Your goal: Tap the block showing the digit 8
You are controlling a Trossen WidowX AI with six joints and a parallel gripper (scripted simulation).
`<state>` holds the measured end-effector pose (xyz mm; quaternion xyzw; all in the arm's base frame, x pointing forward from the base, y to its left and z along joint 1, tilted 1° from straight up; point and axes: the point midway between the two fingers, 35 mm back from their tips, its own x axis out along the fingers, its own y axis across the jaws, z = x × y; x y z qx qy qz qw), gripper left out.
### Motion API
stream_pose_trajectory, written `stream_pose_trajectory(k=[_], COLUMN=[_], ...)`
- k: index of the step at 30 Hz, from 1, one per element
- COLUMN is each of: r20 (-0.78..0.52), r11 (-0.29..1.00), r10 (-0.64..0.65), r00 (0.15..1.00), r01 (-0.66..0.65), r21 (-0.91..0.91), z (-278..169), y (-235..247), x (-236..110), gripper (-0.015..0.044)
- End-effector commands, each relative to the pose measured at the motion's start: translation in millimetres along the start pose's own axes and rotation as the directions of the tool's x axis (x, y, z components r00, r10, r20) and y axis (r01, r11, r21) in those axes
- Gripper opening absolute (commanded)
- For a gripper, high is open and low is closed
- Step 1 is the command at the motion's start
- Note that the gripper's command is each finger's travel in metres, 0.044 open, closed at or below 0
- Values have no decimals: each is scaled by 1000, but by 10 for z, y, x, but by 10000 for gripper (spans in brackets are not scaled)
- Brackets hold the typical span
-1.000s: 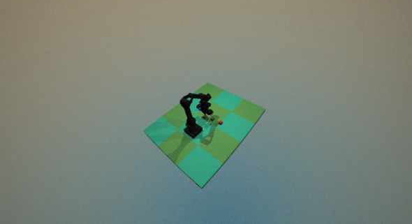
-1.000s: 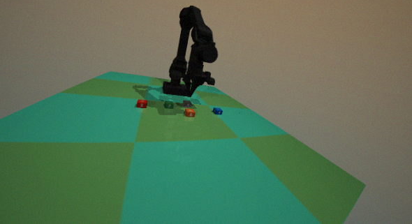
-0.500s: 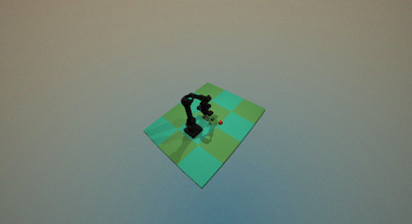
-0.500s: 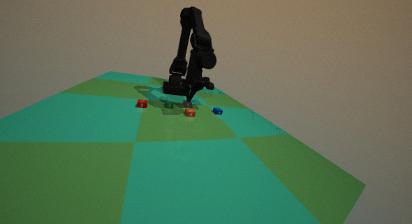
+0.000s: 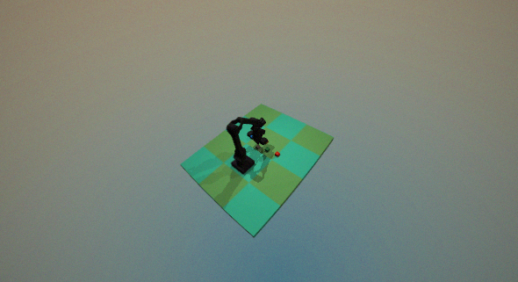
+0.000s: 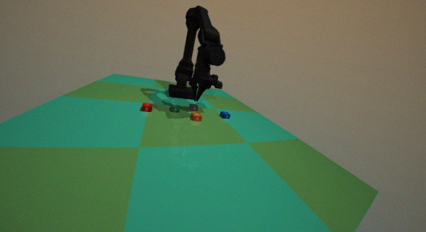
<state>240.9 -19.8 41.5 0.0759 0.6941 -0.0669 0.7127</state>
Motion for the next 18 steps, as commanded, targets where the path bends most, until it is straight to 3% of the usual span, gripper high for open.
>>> stream_pose_trajectory(k=[1,7,13,18], r20=[-2,0,-2,-2], r11=[1000,1000,1000,1000], r10=[1,10,19,19], r00=[1000,1000,1000,1000], r01=[-1,-10,-19,-19], r21=[5,5,5,5], z=[29,204,62,54], y=[78,893,1686,1710], x=[-78,-487,-861,-873], gripper=[72,230,387,400])
